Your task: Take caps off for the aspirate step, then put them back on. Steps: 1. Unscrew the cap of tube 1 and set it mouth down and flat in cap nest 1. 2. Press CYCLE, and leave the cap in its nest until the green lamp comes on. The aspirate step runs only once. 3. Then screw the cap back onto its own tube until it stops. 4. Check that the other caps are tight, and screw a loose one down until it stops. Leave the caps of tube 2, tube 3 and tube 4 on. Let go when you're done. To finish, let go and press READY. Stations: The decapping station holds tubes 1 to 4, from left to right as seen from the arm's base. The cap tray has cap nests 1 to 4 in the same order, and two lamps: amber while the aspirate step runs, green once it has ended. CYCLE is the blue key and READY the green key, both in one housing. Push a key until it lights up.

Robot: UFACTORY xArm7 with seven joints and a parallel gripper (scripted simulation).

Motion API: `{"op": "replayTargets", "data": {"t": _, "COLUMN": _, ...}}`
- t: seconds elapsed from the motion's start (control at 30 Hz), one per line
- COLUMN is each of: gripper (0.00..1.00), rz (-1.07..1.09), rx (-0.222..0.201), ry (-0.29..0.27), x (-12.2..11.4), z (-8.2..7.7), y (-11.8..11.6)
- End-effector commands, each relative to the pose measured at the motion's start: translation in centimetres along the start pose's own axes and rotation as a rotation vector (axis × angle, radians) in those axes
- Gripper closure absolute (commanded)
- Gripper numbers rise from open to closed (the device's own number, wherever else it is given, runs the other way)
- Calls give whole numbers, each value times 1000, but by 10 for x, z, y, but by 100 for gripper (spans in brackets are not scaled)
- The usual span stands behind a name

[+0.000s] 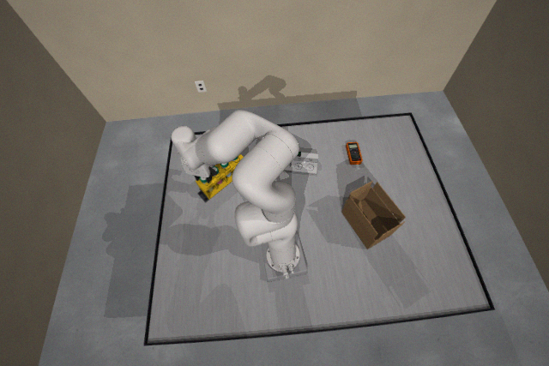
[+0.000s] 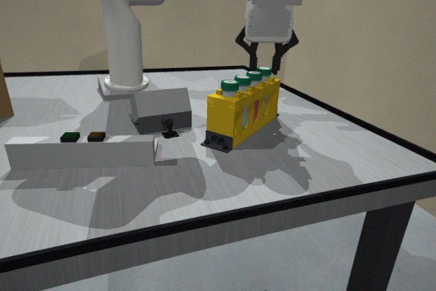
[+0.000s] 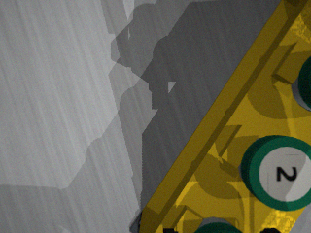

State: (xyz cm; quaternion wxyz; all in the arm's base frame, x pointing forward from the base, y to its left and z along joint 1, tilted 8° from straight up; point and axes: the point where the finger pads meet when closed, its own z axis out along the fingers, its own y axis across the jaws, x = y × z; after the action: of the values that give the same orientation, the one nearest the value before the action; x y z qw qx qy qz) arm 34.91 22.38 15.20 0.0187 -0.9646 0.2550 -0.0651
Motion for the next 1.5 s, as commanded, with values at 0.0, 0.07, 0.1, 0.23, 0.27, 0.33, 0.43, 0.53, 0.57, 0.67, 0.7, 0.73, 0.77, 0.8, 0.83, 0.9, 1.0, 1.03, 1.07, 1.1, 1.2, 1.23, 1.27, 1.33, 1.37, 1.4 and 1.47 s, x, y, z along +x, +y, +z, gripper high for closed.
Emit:
{"op": "replayTargets", "data": {"t": 0.0, "gripper": 54, "rz": 279, "rx": -5, "ry": 15, "x": 0, "z": -1, "y": -1}}
{"op": "replayTargets", "data": {"t": 0.07, "gripper": 54, "rz": 373, "rx": -4, "ry": 14, "x": 0, "z": -1, "y": -1}}
{"op": "replayTargets", "data": {"t": 0.1, "gripper": 54, "rz": 419, "rx": -3, "ry": 14, "x": 0, "z": -1, "y": -1}}
{"op": "replayTargets", "data": {"t": 0.23, "gripper": 54, "rz": 603, "rx": -2, "ry": 14, "x": 0, "z": -1, "y": -1}}
{"op": "replayTargets", "data": {"t": 0.27, "gripper": 54, "rz": 603, "rx": -2, "ry": 14, "x": 0, "z": -1, "y": -1}}
{"op": "replayTargets", "data": {"t": 0.33, "gripper": 54, "rz": 707, "rx": -2, "ry": 16, "x": 0, "z": -1, "y": -1}}
{"op": "replayTargets", "data": {"t": 0.43, "gripper": 54, "rz": 851, "rx": 0, "ry": 15, "x": 0, "z": -1, "y": -1}}
{"op": "replayTargets", "data": {"t": 0.53, "gripper": 54, "rz": 985, "rx": 2, "ry": 15, "x": 0, "z": -1, "y": -1}}
{"op": "replayTargets", "data": {"t": 0.57, "gripper": 54, "rz": 1031, "rx": 2, "ry": 15, "x": 0, "z": -1, "y": -1}}
{"op": "replayTargets", "data": {"t": 0.67, "gripper": 54, "rz": 1168, "rx": 3, "ry": 15, "x": 0, "z": -1, "y": -1}}
{"op": "replayTargets", "data": {"t": 0.7, "gripper": 54, "rz": 1214, "rx": 3, "ry": 15, "x": 0, "z": -1, "y": -1}}
{"op": "replayTargets", "data": {"t": 0.73, "gripper": 54, "rz": 1259, "rx": 4, "ry": 15, "x": 0, "z": -1, "y": -1}}
{"op": "replayTargets", "data": {"t": 0.77, "gripper": 54, "rz": 1305, "rx": 4, "ry": 15, "x": 0, "z": -1, "y": -1}}
{"op": "replayTargets", "data": {"t": 0.8, "gripper": 54, "rz": 1350, "rx": 4, "ry": 15, "x": 0, "z": -1, "y": -1}}
{"op": "replayTargets", "data": {"t": 0.83, "gripper": 54, "rz": 1350, "rx": 4, "ry": 15, "x": 0, "z": -1, "y": -1}}
{"op": "replayTargets", "data": {"t": 0.9, "gripper": 54, "rz": 1373, "rx": 3, "ry": 17, "x": 0, "z": -1, "y": -1}}
{"op": "replayTargets", "data": {"t": 1.0, "gripper": 54, "rz": 1373, "rx": 3, "ry": 17, "x": 0, "z": -1, "y": -1}}
{"op": "replayTargets", "data": {"t": 1.03, "gripper": 54, "rz": 1373, "rx": 3, "ry": 17, "x": 0, "z": -1, "y": -1}}
{"op": "replayTargets", "data": {"t": 1.07, "gripper": 54, "rz": 1373, "rx": 3, "ry": 17, "x": 0, "z": -1, "y": -1}}
{"op": "replayTargets", "data": {"t": 1.1, "gripper": 100, "rz": 1373, "rx": 3, "ry": 17, "x": 0, "z": -1, "y": -1}}
{"op": "replayTargets", "data": {"t": 1.2, "gripper": 100, "rz": 1373, "rx": 3, "ry": 17, "x": 0, "z": -1, "y": -1}}
{"op": "replayTargets", "data": {"t": 1.23, "gripper": 100, "rz": 1373, "rx": 3, "ry": 17, "x": 0, "z": -1, "y": -1}}
{"op": "replayTargets", "data": {"t": 1.27, "gripper": 100, "rz": 1373, "rx": 3, "ry": 17, "x": 0, "z": -1, "y": -1}}
{"op": "replayTargets", "data": {"t": 1.33, "gripper": 100, "rz": 1373, "rx": 3, "ry": 17, "x": 0, "z": -1, "y": -1}}
{"op": "replayTargets", "data": {"t": 1.37, "gripper": 100, "rz": 1373, "rx": 3, "ry": 17, "x": 0, "z": -1, "y": -1}}
{"op": "replayTargets", "data": {"t": 1.4, "gripper": 100, "rz": 1373, "rx": 3, "ry": 17, "x": 0, "z": -1, "y": -1}}
{"op": "replayTargets", "data": {"t": 1.47, "gripper": 100, "rz": 1373, "rx": 3, "ry": 17, "x": 0, "z": -1, "y": -1}}
